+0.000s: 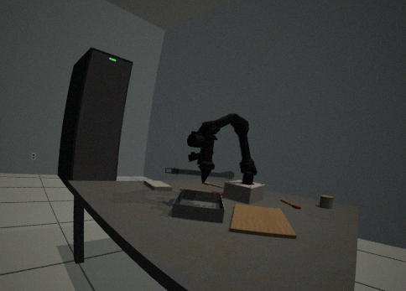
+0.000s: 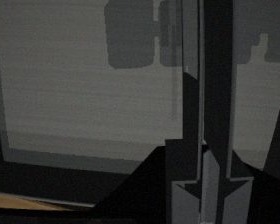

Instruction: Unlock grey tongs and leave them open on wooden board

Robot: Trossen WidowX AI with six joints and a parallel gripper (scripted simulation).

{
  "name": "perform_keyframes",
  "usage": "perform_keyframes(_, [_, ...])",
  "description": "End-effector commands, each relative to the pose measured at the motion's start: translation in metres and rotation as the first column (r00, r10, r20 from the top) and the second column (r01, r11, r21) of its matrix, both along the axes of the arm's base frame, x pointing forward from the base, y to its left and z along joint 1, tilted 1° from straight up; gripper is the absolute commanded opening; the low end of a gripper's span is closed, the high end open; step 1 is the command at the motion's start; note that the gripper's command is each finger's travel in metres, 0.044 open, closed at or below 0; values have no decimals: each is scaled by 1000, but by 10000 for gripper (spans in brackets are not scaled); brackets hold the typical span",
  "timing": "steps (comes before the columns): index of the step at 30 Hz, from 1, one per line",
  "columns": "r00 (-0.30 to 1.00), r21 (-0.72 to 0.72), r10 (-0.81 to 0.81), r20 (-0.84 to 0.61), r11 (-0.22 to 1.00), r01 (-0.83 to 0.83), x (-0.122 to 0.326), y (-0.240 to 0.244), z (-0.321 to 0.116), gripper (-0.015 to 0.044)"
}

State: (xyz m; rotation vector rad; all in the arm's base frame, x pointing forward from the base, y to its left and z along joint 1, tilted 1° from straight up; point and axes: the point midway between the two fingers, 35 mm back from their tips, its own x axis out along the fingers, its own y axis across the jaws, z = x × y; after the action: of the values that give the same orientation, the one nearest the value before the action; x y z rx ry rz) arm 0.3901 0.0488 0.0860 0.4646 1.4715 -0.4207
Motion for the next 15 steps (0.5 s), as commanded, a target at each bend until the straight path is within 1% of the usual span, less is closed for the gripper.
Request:
perform_keyframes(1, [999,0,32,1,999,-32,-2,8,1,-150])
perform_keyframes(8, [982,-3,191,0,982,-191,-12,50,0,-150])
perform_keyframes(15, [933,-9,359,3,933,-359,-27,93,0,-150])
